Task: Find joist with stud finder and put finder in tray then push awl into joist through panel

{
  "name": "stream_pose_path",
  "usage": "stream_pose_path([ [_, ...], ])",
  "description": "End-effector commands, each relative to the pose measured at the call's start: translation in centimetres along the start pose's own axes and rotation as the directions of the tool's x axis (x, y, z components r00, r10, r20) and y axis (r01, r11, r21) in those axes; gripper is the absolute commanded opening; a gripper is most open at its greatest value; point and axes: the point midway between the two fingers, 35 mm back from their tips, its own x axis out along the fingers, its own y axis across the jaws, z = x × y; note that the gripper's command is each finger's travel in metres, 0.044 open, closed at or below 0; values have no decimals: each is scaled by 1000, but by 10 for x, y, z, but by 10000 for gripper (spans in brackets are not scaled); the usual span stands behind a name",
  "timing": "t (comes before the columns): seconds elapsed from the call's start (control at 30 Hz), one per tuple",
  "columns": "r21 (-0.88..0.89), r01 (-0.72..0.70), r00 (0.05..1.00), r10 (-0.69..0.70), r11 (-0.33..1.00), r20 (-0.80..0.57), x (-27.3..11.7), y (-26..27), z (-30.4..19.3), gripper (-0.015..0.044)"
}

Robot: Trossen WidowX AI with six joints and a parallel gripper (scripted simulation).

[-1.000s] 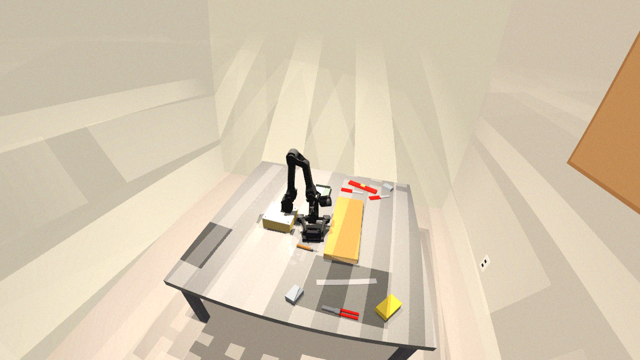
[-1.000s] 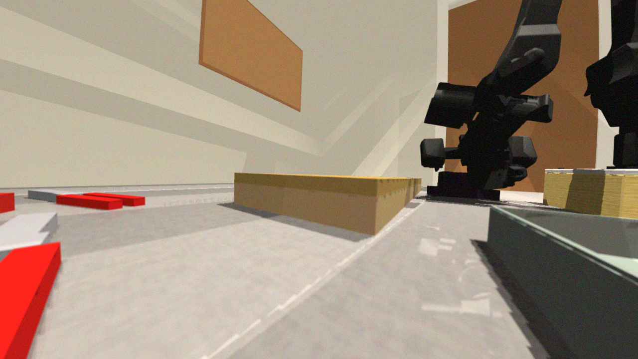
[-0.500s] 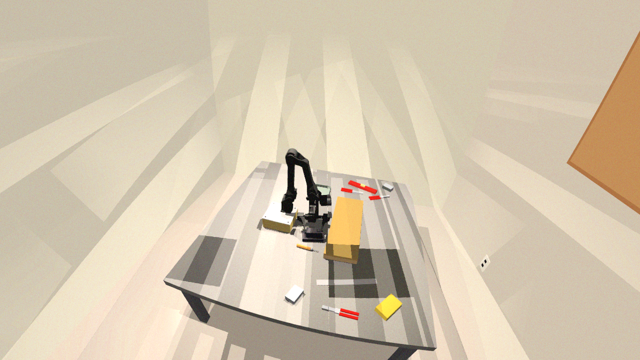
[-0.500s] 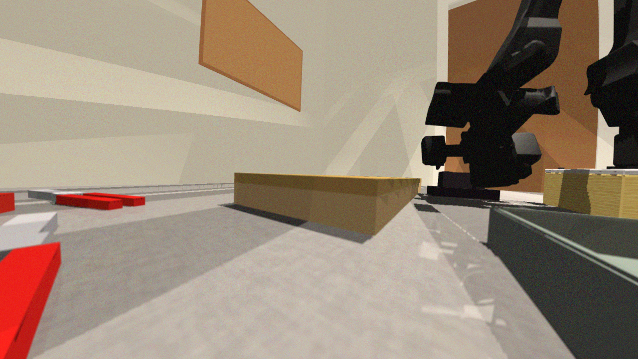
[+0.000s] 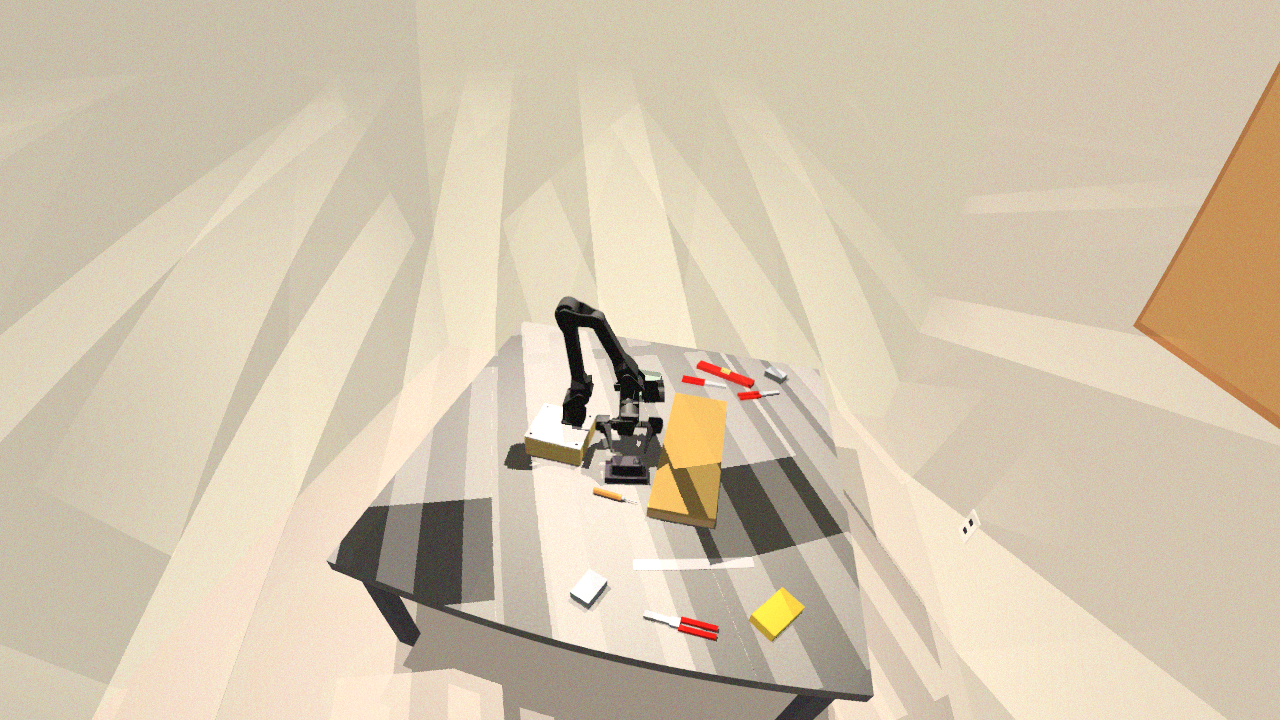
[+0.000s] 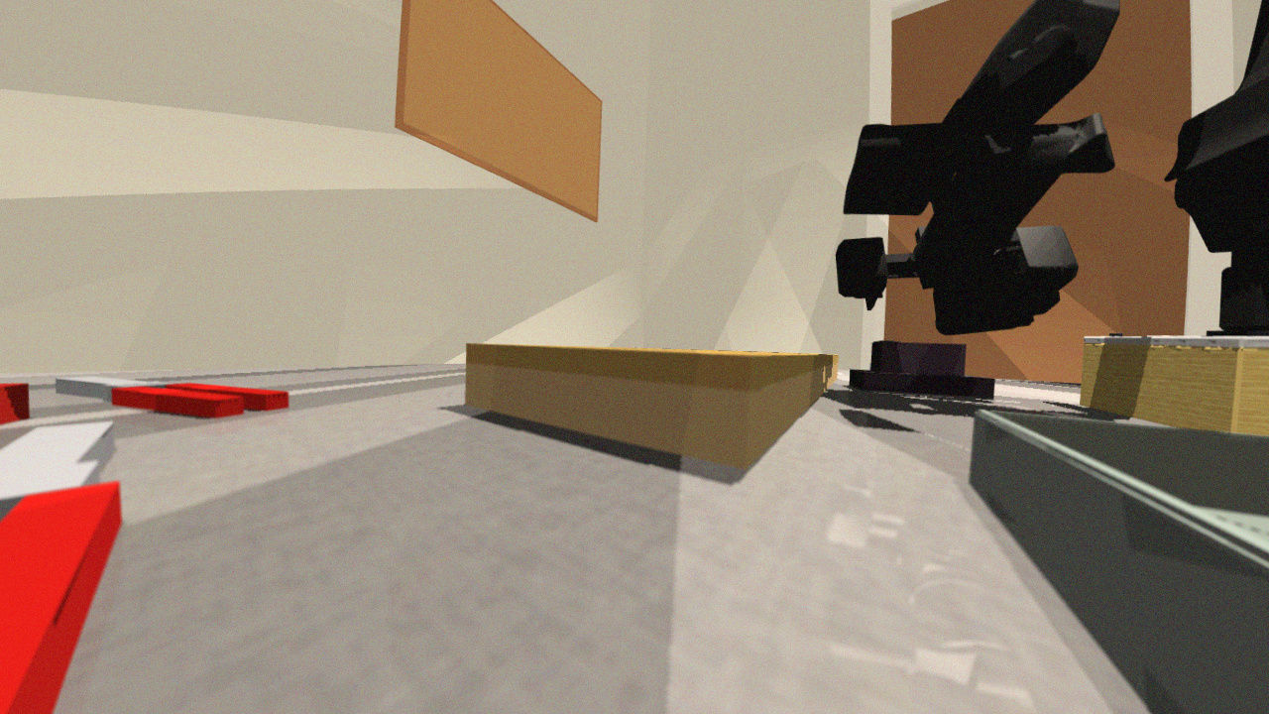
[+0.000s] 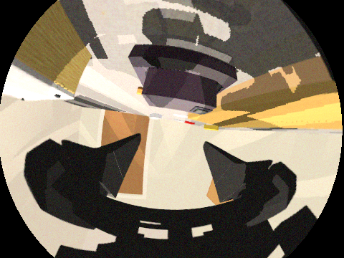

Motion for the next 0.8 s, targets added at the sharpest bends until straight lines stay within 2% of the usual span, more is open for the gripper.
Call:
stream_pose_path([
  [0.0,7,4,1000,-4,1000,1,-15,2,-35,440],
  [0.23,28,2,1000,-2,1000,9,-14,1,-34,440],
  [0.33,178,-91,982,58,980,181,-1,7,-21,440],
  [0.43,356,-251,914,99,900,394,11,13,-6,440],
  [0.6,547,-563,724,49,619,688,19,15,10,440],
  [0.77,526,-824,505,-149,210,850,22,8,6,440],
])
